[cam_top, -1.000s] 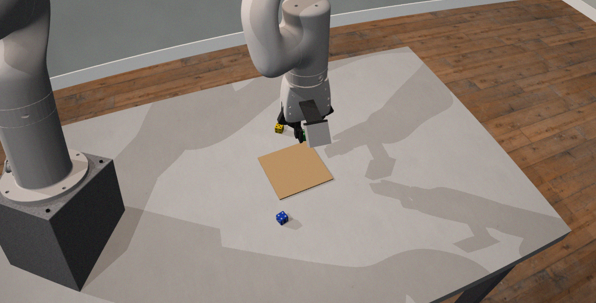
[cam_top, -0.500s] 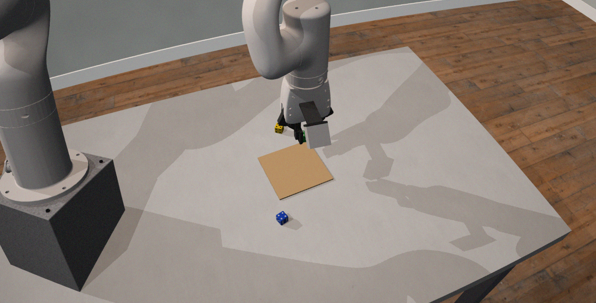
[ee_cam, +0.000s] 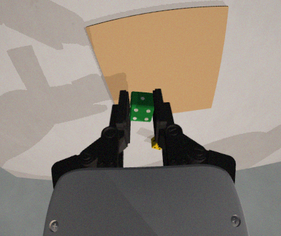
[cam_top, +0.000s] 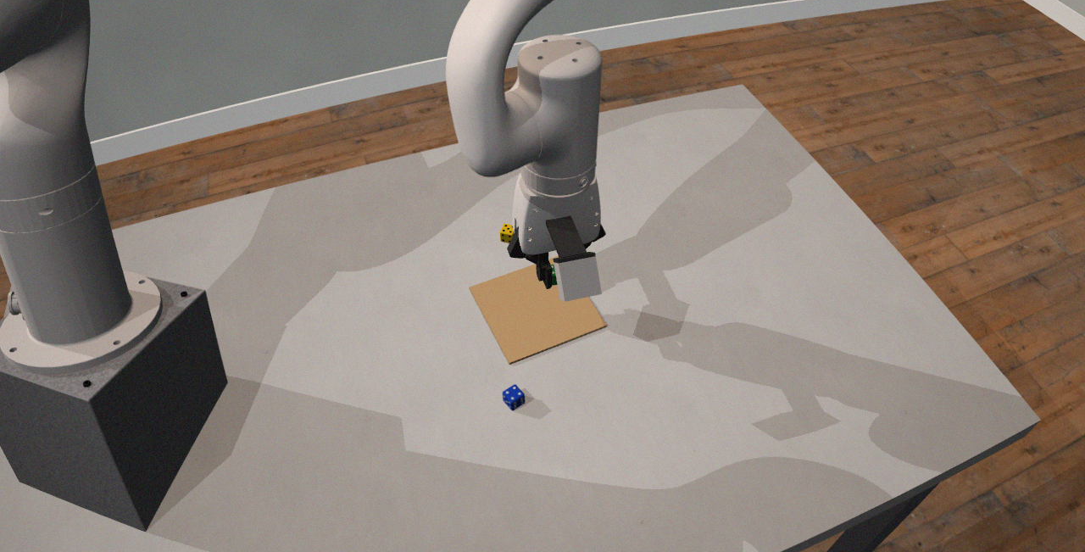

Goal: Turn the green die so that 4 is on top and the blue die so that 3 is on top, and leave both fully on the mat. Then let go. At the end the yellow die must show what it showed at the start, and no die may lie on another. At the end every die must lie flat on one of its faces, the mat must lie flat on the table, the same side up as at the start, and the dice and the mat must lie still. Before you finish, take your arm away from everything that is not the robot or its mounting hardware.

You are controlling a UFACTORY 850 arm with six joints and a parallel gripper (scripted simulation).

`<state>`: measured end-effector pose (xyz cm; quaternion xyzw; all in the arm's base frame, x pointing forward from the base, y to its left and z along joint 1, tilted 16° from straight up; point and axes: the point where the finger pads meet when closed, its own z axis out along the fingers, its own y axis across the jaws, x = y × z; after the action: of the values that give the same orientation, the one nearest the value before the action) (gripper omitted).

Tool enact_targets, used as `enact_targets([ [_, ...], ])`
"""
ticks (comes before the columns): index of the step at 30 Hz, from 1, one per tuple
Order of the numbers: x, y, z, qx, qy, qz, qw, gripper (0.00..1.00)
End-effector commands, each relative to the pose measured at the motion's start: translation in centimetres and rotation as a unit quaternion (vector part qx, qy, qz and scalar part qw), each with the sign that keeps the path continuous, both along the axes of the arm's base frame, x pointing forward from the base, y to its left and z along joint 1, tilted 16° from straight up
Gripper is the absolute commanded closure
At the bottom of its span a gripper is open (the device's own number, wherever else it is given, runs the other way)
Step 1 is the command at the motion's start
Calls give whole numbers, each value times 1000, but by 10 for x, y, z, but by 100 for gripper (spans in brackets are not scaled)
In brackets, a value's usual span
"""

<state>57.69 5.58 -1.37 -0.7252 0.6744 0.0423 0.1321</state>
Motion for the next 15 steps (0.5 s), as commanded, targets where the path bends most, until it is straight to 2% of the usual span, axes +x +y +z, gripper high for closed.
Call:
enact_targets([
  [1, 3, 3, -10, 1, -4, 0, 1000, 85],
  [8, 7, 9, -33, 1, -4, 0, 1000, 85],
  [15, 8, 10, -38, 1, -4, 0, 1000, 85],
])
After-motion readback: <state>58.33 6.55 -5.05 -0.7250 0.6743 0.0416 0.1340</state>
